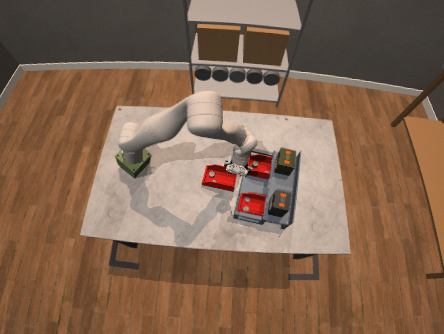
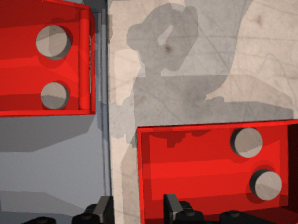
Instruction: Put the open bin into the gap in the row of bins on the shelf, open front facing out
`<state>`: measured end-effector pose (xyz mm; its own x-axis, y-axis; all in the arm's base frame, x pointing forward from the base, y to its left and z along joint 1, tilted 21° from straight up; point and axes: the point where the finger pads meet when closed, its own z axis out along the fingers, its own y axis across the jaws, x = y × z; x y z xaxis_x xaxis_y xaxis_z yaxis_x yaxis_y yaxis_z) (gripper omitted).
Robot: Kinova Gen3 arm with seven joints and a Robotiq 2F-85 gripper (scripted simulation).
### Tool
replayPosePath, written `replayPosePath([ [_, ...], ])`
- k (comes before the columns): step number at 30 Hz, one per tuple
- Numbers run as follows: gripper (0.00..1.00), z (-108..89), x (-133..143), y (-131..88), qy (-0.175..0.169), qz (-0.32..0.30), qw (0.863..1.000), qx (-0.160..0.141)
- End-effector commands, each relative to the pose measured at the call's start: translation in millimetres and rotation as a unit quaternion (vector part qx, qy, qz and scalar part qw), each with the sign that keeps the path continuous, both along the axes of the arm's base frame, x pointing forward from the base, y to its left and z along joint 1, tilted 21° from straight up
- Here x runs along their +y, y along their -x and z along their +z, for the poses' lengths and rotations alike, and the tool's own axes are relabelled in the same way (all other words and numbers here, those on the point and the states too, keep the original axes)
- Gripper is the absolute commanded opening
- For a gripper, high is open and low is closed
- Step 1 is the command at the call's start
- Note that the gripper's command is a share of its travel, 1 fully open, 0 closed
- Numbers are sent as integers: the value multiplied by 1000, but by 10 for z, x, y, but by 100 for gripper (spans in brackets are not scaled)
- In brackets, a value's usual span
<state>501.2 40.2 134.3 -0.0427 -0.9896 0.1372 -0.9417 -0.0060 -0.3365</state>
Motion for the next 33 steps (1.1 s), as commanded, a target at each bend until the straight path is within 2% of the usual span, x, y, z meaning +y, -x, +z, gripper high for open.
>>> replayPosePath([
  [1,39,8,4,-3,0,0,1000,-1],
  [28,39,-6,36,16,-1,-1,1000,2],
  [33,39,-85,21,-32,-1,-1,1000,2],
])
